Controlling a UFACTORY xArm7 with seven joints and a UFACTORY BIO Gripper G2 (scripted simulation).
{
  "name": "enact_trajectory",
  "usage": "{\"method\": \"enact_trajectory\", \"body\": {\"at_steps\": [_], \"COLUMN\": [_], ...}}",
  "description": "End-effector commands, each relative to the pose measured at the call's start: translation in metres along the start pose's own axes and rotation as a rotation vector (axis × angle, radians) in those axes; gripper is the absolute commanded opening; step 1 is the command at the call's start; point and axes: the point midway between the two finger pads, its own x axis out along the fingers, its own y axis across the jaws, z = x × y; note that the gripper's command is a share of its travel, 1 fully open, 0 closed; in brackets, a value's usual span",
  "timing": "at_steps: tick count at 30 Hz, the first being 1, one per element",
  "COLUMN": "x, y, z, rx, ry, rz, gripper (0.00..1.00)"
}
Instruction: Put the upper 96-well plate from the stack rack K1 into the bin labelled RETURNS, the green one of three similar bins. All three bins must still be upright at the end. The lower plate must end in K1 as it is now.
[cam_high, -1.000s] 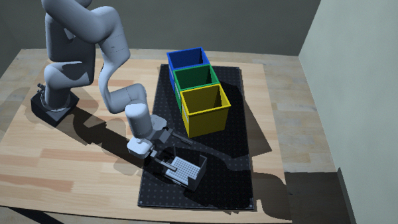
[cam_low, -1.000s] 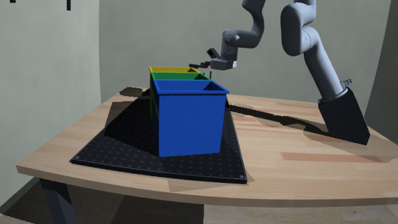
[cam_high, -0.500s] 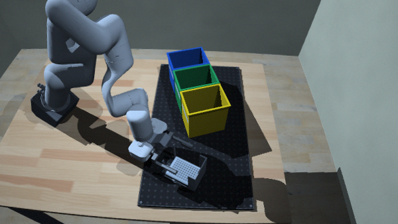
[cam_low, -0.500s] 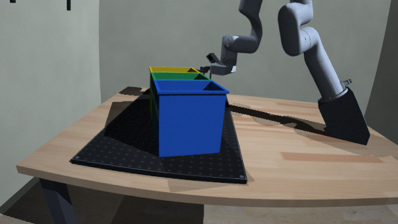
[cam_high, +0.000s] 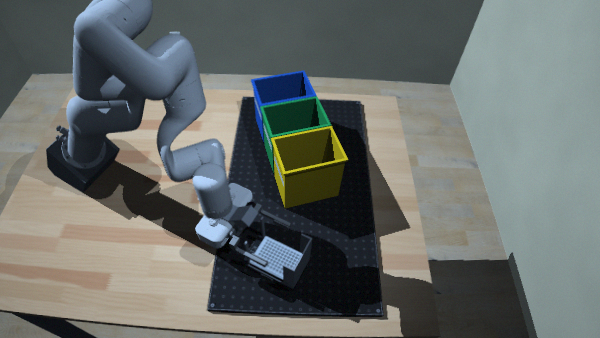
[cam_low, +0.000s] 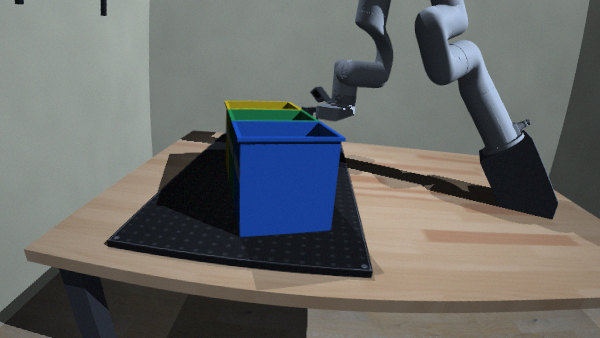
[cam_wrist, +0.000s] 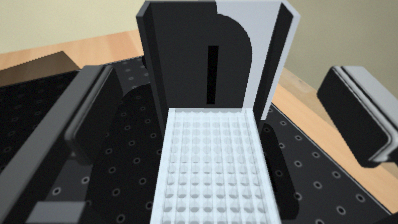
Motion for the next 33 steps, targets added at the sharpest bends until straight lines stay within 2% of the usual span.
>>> {"method": "enact_trajectory", "body": {"at_steps": [1,33], "x": [0.002,0.002], "y": [0.000,0.001], "z": [-0.006,-0.053], "rx": [-0.005,-0.004], "ry": [-0.010,-0.010], "rz": [0.007,0.008], "gripper": [0.37,0.37]}}
